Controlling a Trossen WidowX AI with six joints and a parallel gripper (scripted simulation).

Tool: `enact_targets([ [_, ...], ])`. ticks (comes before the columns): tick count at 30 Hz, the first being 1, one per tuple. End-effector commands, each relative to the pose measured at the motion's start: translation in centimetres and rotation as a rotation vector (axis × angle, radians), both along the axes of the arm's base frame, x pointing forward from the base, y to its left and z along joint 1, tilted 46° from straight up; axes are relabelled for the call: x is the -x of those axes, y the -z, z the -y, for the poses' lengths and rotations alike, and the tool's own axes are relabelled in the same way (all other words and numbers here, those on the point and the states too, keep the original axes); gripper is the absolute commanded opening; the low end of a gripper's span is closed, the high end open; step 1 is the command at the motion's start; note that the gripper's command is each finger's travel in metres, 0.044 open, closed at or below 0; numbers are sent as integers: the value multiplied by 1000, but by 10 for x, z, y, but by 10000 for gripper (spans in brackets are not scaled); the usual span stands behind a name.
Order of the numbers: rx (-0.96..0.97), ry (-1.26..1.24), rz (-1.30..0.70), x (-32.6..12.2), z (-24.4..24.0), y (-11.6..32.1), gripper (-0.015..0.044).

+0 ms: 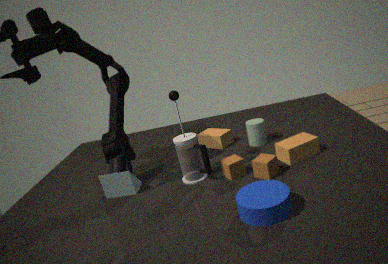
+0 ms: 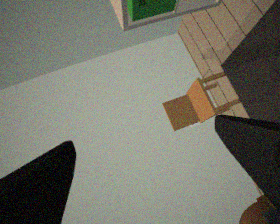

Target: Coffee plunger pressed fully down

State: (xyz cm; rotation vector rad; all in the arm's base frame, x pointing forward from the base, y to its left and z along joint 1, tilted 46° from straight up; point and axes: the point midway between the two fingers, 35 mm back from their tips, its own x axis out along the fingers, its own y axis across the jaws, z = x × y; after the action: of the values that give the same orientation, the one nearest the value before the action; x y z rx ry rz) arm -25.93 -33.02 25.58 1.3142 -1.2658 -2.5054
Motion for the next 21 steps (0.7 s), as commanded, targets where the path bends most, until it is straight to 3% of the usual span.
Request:
enact_targets([
  [1, -279, -550, 81, -67, 13, 46, 440],
  [7, -422, -1103, 130, -137, 9, 76, 440],
  [12, -428, -1567, 147, -196, -5, 90, 440],
  [21, -110, -2320, 78, -294, -46, 84, 440],
])
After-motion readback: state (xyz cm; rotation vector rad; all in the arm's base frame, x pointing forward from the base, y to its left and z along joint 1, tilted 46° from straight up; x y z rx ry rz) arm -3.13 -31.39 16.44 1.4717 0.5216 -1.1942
